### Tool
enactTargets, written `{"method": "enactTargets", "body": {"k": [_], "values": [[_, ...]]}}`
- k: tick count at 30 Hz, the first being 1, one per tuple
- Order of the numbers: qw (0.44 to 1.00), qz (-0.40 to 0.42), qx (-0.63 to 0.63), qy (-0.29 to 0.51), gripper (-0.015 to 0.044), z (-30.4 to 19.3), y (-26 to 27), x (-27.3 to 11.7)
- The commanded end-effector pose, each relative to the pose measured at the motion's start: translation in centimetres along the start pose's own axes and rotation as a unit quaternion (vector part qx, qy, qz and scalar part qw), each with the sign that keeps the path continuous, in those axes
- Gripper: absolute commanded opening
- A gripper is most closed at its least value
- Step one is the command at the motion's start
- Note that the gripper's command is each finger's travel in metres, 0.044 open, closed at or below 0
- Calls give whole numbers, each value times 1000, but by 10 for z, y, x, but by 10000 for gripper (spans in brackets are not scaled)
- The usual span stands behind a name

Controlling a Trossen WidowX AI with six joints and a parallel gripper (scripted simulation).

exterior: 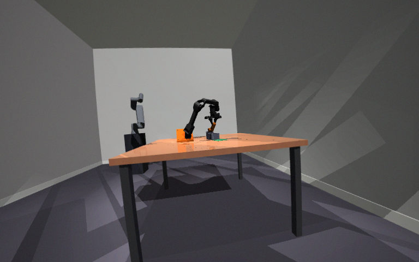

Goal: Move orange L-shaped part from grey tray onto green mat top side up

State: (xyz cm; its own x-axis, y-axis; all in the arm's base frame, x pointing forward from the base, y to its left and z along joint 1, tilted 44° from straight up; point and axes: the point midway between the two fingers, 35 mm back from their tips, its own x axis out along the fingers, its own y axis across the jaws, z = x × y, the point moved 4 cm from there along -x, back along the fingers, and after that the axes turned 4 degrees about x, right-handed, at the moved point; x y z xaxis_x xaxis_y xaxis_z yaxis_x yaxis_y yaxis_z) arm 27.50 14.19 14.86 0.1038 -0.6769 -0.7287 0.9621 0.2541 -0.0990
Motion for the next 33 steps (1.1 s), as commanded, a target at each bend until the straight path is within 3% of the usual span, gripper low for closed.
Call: {"method": "enactTargets", "body": {"k": [1, 33], "values": [[1000, 0, -3, -2, 0, 19, 0, 1], [999, 35, -4, 0, 0, 161, -11, 1]]}}
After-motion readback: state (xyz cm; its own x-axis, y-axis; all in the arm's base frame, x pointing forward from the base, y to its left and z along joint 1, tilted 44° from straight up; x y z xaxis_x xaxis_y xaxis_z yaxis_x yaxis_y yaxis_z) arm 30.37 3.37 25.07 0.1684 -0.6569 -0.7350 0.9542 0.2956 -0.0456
